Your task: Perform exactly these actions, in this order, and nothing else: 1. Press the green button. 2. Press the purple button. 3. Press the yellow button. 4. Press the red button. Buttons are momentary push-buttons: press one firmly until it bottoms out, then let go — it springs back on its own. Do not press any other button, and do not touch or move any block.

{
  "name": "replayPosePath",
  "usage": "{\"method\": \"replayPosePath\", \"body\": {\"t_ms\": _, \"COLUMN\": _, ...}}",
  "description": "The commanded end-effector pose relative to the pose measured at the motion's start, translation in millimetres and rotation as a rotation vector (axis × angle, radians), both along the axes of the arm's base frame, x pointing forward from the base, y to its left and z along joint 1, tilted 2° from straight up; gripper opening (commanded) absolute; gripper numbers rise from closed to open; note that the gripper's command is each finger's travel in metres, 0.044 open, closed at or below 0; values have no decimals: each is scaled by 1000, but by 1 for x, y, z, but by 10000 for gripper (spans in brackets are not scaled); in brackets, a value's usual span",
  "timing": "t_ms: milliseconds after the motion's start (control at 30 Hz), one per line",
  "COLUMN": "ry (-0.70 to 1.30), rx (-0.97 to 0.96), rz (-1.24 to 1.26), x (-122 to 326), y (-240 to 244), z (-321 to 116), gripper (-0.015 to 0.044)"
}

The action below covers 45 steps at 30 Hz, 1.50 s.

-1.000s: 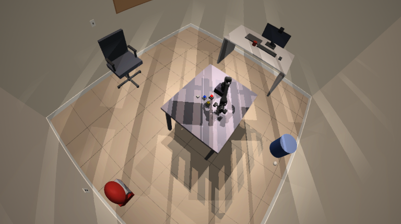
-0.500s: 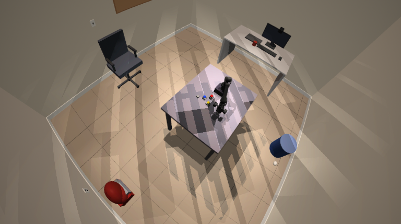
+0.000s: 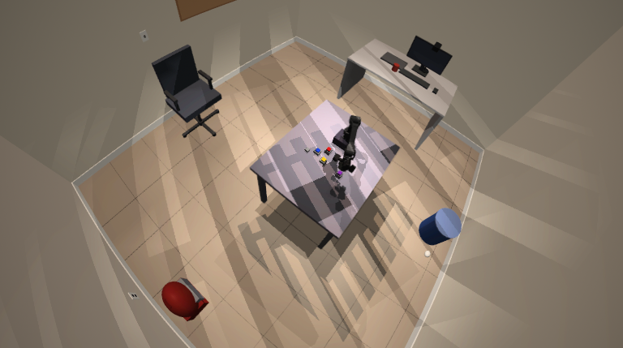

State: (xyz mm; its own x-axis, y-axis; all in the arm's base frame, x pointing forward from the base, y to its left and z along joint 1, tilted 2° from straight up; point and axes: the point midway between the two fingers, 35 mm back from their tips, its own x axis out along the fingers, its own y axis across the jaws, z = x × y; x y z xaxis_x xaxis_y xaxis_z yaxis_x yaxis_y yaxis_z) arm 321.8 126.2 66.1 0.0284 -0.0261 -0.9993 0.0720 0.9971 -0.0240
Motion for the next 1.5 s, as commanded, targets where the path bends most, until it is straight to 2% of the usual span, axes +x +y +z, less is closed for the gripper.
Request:
{"method": "replayPosePath", "body": {"t_ms": 0, "ry": -17, "rx": 8, "rz": -4, "x": 0, "y": 1, "z": 20, "gripper": 20}}
{"method": "replayPosePath", "body": {"t_ms": 133, "ry": -17, "rx": 8, "rz": -4, "x": 1, "y": -11, "z": 21, "gripper": 20}}
{"method": "replayPosePath", "body": {"t_ms": 300, "ry": -16, "rx": 1, "rz": -4, "x": -1, "y": -93, "z": 23, "gripper": 20}}
{"method": "replayPosePath", "body": {"t_ms": 500, "ry": -15, "rx": -7, "rz": -4, "x": -26, "y": -174, "z": 23, "gripper": 20}}
{"method": "replayPosePath", "body": {"t_ms": 700, "ry": -15, "rx": -7, "rz": -4, "x": -27, "y": -176, "z": 20, "gripper": 20}}
{"method": "replayPosePath", "body": {"t_ms": 867, "ry": -15, "rx": -7, "rz": -4, "x": -25, "y": -178, "z": -36, "gripper": 20}}
{"method": "replayPosePath", "body": {"t_ms": 1467, "ry": -15, "rx": -7, "rz": -4, "x": -24, "y": -179, "z": -59, "gripper": 20}}
